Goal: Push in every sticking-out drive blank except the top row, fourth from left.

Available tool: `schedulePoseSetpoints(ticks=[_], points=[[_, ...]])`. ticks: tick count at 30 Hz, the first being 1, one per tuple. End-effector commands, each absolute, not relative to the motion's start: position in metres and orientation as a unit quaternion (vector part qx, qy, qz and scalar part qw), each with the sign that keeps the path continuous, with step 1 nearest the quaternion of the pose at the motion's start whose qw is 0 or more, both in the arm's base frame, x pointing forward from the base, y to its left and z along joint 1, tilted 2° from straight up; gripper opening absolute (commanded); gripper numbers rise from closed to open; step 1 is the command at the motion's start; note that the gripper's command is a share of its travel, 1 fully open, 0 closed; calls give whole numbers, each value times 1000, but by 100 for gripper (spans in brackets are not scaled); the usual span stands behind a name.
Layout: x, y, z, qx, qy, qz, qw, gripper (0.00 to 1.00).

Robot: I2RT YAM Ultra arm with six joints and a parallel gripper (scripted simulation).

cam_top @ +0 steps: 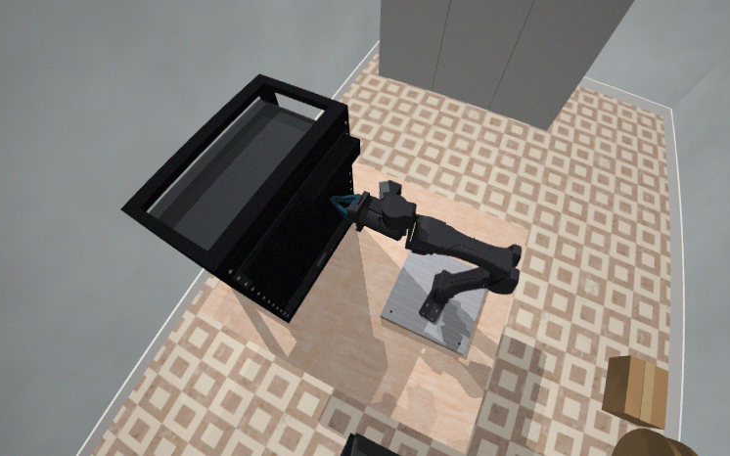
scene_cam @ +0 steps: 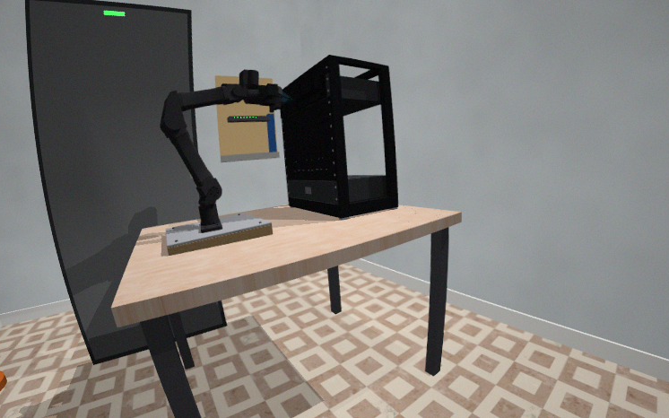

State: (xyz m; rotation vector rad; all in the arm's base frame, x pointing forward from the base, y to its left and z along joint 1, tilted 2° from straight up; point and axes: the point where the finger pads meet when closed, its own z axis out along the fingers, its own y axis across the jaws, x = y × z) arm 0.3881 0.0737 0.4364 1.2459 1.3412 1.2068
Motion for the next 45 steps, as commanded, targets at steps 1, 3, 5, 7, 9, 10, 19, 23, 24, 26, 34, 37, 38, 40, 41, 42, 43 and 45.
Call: schedulePoseSetpoints(ticks=[1, 3, 5, 7, 9, 10, 19, 23, 24, 26, 34, 37, 38, 40, 41, 42, 43, 45], points=[[374, 70, 483, 478, 512, 528, 480, 0], [376, 70, 482, 479, 513, 527, 479, 0], [379, 71, 478, 481, 516, 524, 477, 0], [379, 71, 478, 481, 516, 524, 477, 0], [379, 71, 477, 481, 517, 523, 477, 0], [379, 71, 477, 481, 517, 523, 477, 0], [383, 70, 470, 489, 527, 511, 471, 0], [384, 70, 472, 487, 524, 514, 473, 0], [384, 70, 472, 487, 524, 514, 473, 0], [384, 70, 472, 487, 524, 514, 473, 0], [384, 70, 472, 487, 523, 514, 473, 0], [387, 71, 470, 488, 524, 514, 473, 0], [389, 71, 472, 486, 522, 516, 474, 0], [393, 71, 471, 486, 522, 516, 474, 0], [395, 71, 471, 486, 522, 516, 474, 0], [396, 71, 471, 486, 522, 516, 474, 0], [396, 71, 471, 486, 522, 516, 474, 0], [396, 73, 470, 486, 524, 516, 473, 0]])
